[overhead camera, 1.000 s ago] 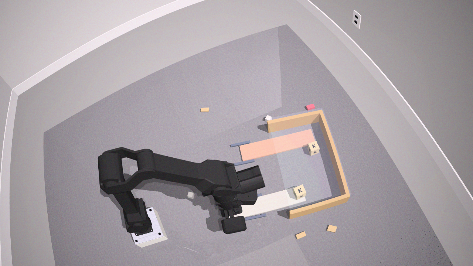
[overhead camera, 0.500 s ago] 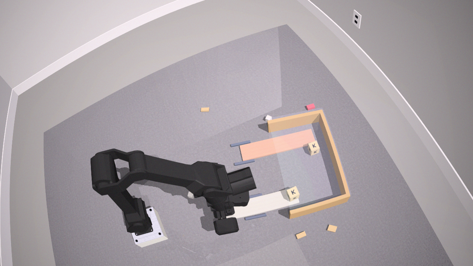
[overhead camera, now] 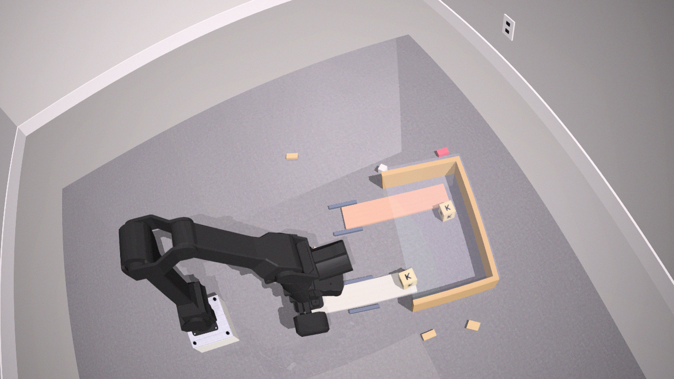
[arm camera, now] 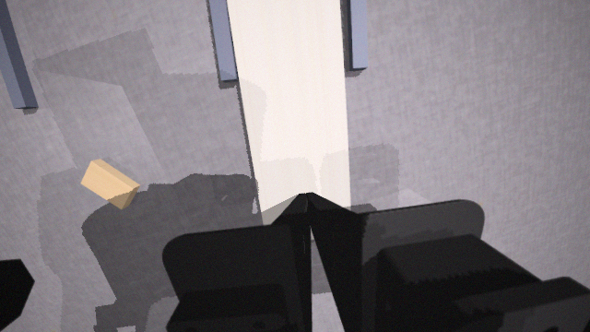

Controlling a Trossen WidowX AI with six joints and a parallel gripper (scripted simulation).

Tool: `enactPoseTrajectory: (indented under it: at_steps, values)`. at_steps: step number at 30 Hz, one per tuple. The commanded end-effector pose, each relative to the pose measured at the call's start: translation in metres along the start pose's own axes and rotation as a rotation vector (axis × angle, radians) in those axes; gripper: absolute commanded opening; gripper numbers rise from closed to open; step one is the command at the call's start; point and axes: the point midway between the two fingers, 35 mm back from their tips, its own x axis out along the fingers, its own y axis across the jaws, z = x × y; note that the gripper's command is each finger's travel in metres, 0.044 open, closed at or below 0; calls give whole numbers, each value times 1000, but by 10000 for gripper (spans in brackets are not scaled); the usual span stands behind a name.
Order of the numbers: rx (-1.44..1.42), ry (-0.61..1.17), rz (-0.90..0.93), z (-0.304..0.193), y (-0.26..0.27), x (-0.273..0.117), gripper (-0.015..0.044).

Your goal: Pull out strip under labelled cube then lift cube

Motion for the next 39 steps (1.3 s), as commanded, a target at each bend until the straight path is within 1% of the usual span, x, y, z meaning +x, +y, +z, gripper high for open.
enactPoseTrajectory:
  at_steps: [1,32,39]
  values:
    - [0,36,-1,-16,0,6,0]
    - [0,39,-1,-57,1,4,0]
    - [0,39,-1,-59,1,4,0]
